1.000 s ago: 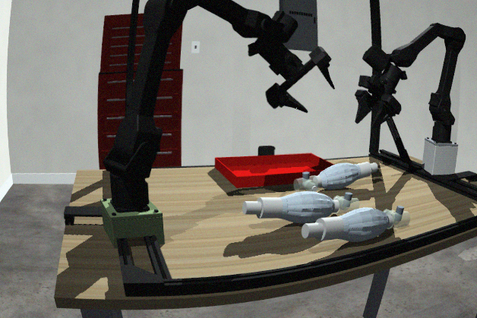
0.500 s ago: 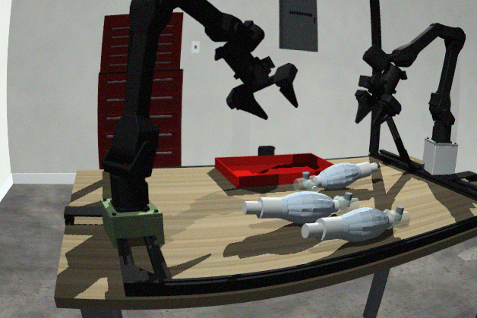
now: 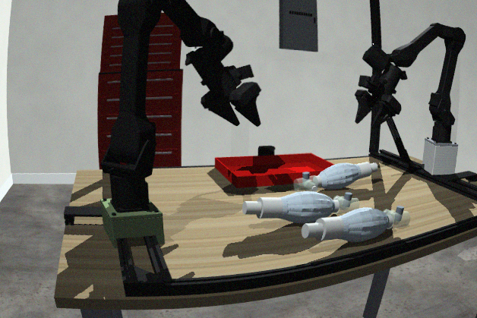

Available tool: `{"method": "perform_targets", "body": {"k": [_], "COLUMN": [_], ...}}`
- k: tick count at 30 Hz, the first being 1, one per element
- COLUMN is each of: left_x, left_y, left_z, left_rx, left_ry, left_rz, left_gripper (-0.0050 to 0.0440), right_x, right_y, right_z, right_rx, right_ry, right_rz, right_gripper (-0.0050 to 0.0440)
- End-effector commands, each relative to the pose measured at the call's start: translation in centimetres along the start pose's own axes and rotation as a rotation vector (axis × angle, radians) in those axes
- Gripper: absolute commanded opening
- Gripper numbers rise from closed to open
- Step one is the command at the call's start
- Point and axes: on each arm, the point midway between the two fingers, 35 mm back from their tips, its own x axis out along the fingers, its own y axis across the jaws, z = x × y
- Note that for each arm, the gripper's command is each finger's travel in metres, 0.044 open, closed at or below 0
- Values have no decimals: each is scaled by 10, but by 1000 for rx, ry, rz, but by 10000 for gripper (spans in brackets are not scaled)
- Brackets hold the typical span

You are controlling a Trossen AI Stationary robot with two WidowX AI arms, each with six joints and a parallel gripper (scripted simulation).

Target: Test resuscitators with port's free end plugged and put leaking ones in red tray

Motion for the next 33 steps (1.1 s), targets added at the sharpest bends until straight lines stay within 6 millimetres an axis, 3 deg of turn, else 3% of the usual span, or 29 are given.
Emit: {"method": "perform_targets", "body": {"k": [1, 11, 17, 18, 28, 33], "left_x": [0, 0, 0, 7, 96, 96], "left_y": [0, 0, 0, 0, 25, 25], "left_z": [0, 0, 0, 7, 64, 64], "left_rx": [-1, -1, -1, -3, -42, -42], "left_ry": [-1, -1, -1, 1, 1, 1], "left_rz": [-1, -1, -1, 0, 21, 21], "left_gripper": [440, 440, 440, 440, 440, 440], "right_x": [0, -8, -8, -5, -5, -5], "right_y": [0, 0, 0, 2, 2, 2], "right_z": [-2, -19, -19, -17, -17, -17], "right_rx": [23, 256, 256, 237, 237, 237], "right_ry": [2, 13, 13, 17, 17, 17], "right_rz": [-5, -15, -15, -12, -12, -12], "right_gripper": [440, 440, 440, 409, 409, 409]}}
